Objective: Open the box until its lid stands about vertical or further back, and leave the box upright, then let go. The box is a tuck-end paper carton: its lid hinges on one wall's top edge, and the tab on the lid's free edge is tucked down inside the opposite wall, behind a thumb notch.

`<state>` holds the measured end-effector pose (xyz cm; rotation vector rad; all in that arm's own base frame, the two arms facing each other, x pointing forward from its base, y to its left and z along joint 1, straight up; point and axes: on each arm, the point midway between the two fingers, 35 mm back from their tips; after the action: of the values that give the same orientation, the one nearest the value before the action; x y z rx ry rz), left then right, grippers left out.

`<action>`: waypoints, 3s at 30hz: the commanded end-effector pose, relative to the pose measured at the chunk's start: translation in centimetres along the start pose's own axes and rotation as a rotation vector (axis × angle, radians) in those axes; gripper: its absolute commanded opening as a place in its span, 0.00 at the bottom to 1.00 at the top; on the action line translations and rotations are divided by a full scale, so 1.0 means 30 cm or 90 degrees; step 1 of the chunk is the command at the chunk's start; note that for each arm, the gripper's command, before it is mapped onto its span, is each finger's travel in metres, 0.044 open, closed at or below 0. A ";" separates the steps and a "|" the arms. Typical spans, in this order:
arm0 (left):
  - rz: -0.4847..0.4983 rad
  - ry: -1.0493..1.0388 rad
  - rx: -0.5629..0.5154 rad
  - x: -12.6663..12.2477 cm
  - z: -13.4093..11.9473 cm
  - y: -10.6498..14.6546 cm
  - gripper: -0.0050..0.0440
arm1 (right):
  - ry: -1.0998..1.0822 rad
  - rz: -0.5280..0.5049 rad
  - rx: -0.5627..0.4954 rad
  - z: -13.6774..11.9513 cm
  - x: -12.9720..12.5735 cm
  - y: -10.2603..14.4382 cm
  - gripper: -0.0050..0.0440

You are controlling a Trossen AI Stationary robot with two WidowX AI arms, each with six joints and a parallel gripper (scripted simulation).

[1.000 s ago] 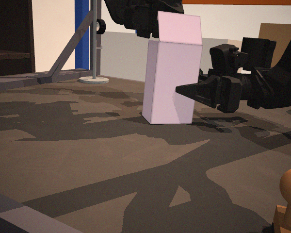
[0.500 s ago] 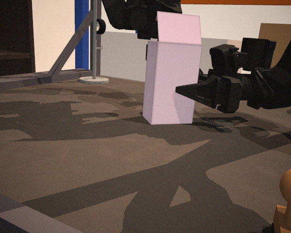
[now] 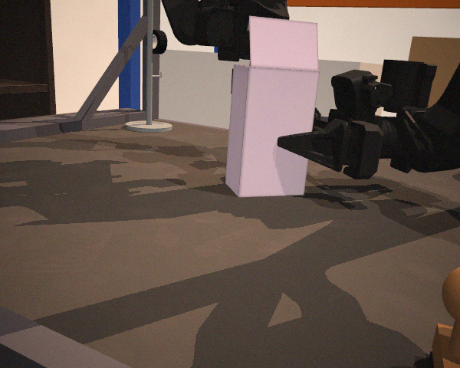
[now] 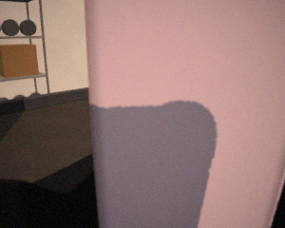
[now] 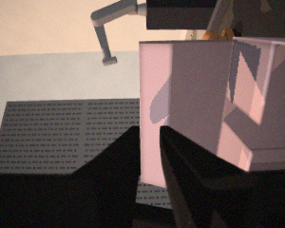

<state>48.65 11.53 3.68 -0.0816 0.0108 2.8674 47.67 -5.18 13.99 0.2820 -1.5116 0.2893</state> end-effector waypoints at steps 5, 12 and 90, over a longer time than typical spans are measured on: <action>-0.004 0.019 -0.004 -0.017 0.044 -0.001 0.69 | -0.012 0.003 -0.003 0.005 0.042 -0.022 0.20; -0.004 0.019 -0.004 -0.017 0.044 -0.001 0.69 | -0.012 0.003 -0.003 0.005 0.043 -0.026 0.20; -0.004 0.019 -0.004 -0.017 0.044 -0.001 0.69 | -0.019 0.001 0.000 0.009 0.156 0.073 0.20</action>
<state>48.68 11.51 3.68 -0.0798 0.0108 2.8663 47.54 -4.68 15.77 0.2768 -1.4844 0.2841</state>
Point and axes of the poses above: on each arm, the point midway between the two fingers, 35 mm back from their tips, its own y axis back along the fingers, its own x axis across the jaws, z = x × y, and after that the axes turned 3 degrees about y, right-handed
